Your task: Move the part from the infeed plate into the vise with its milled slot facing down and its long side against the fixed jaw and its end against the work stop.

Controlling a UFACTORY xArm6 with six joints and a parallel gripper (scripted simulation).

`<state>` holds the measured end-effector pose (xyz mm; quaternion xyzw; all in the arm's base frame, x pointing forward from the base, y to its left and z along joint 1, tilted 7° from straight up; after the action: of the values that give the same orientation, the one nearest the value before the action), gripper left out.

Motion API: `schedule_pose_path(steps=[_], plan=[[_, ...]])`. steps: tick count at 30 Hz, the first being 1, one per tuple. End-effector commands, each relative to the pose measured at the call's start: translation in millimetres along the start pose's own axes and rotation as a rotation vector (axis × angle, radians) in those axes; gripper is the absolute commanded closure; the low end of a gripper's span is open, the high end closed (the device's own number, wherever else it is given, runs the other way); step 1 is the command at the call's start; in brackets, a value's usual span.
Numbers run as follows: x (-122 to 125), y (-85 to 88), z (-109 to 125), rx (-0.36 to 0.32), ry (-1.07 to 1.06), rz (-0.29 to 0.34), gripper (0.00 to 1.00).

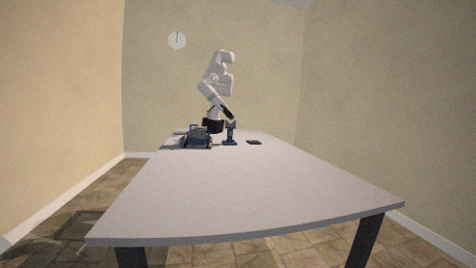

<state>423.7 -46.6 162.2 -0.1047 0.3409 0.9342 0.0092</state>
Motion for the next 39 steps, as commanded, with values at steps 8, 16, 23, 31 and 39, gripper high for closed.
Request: schedule_pose_path(steps=[8, 16, 23, 31, 39], plan=[[-1, 0.8, 4, 0.037, 0.003, 0.004, 1.0], [-1, 0.5, 8, 0.077, 0.002, 0.011, 1.0], [-3, -0.2, 15, 0.144, 0.002, 0.023, 1.0], [-4, -1.9, 24, 0.23, 0.002, 0.038, 1.0], [-6, -4.4, 32, 0.32, 0.002, 0.054, 1.0]])
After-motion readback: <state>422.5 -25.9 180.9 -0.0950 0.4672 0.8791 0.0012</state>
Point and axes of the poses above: the point where the finger pads meet when closed, its own y axis back along the fingers, its own x axis across the jaws, z = x × y, the point moved 9 cm from there along y, back along the fingers, and after that the axes turned 10 degrees about y, right-handed, at the moved point
